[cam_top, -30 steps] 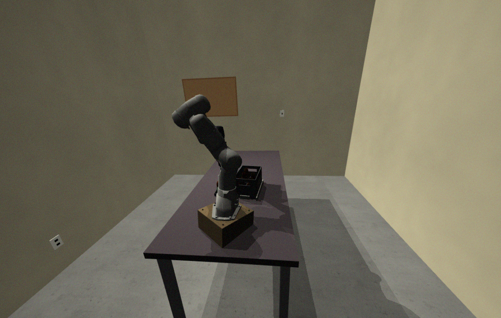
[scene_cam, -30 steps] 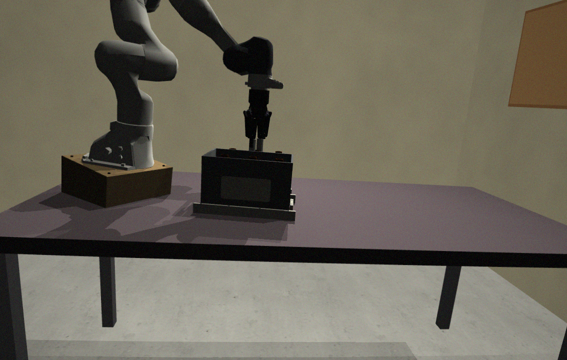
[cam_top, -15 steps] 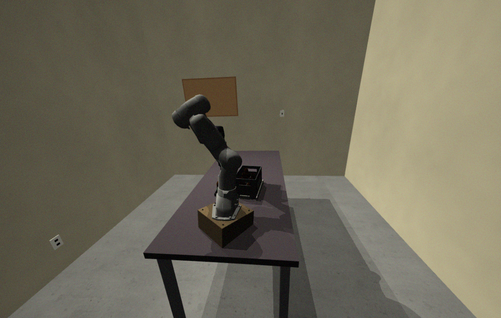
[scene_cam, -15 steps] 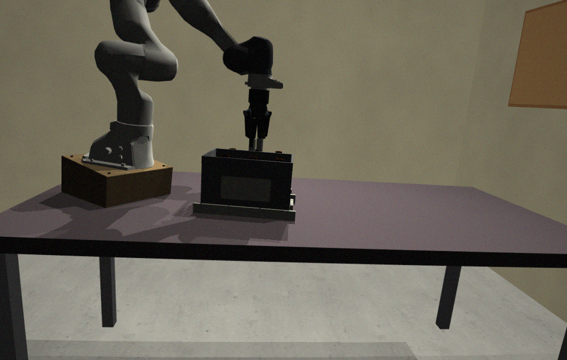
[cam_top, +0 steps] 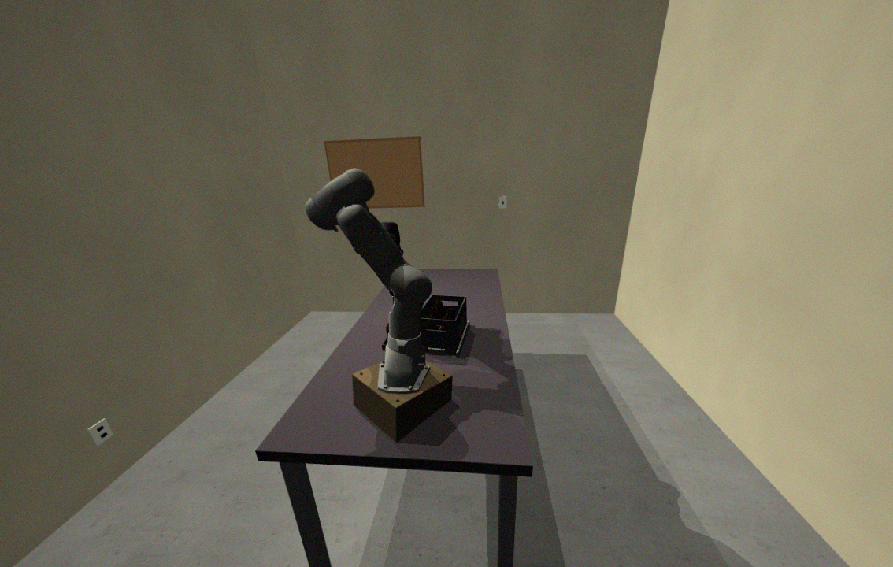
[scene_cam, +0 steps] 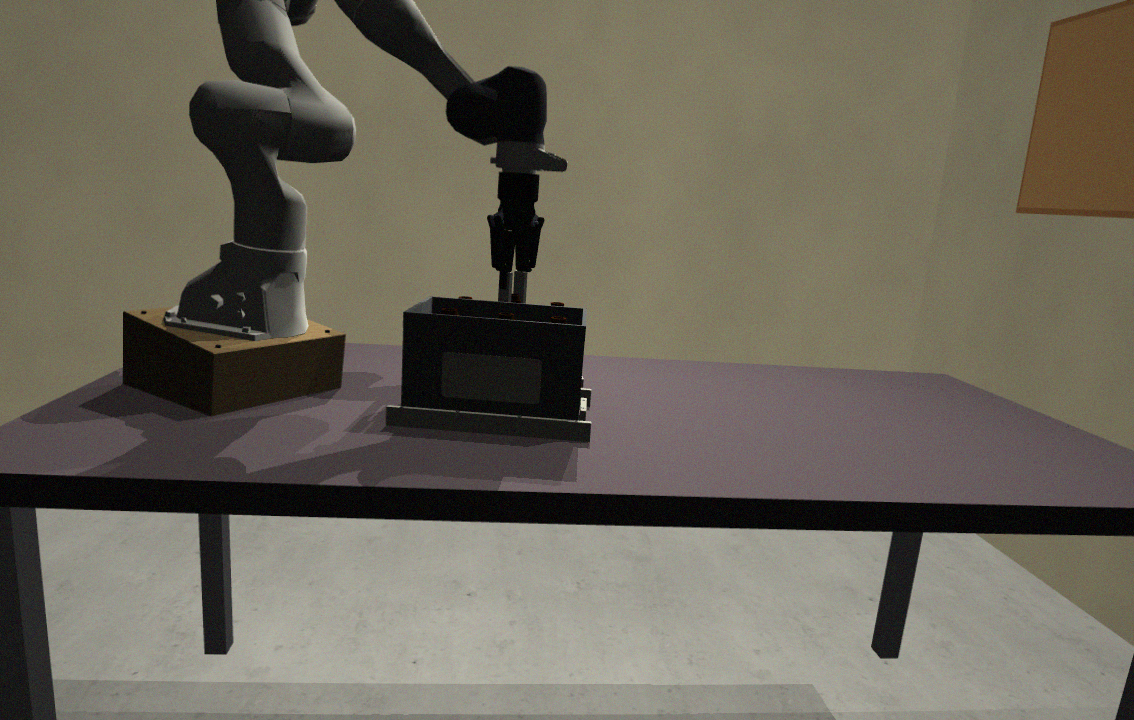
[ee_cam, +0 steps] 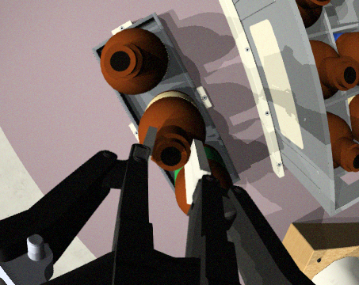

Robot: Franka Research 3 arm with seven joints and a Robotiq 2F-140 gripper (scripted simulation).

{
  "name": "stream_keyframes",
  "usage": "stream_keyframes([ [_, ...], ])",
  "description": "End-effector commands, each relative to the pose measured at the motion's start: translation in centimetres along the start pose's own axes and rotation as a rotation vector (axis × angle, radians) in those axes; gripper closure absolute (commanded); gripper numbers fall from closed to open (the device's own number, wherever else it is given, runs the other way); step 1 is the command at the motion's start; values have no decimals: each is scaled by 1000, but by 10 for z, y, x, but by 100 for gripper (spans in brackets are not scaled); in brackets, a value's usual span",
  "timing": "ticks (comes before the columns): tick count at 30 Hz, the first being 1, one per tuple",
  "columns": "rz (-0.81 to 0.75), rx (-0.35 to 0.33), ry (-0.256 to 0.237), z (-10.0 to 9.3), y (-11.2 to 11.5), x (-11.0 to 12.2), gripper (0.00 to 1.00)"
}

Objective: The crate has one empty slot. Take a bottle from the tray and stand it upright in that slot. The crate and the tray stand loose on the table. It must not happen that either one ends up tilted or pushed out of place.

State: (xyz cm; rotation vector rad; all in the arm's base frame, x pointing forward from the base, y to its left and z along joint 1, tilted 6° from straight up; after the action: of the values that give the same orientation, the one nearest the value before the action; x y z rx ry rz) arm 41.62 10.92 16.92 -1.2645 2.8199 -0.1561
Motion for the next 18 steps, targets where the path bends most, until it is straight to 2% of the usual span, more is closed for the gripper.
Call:
stream_keyframes([
  [1, 1, -2, 2, -4, 1, -1, 100],
  [18, 1, -2, 2, -21, 1, -3, 100],
])
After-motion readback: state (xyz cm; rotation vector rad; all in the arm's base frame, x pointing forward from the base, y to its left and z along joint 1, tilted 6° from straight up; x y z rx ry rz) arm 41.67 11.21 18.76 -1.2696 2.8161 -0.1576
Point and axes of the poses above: the point where the finger pads meet when closed, its own z axis out along the fingers, its own x axis across the jaws, y = z × x, the point moved 7 cm from there along -z, back along the fingers, and after that the axes turned 8 degrees about -z, right-handed, at the moved point
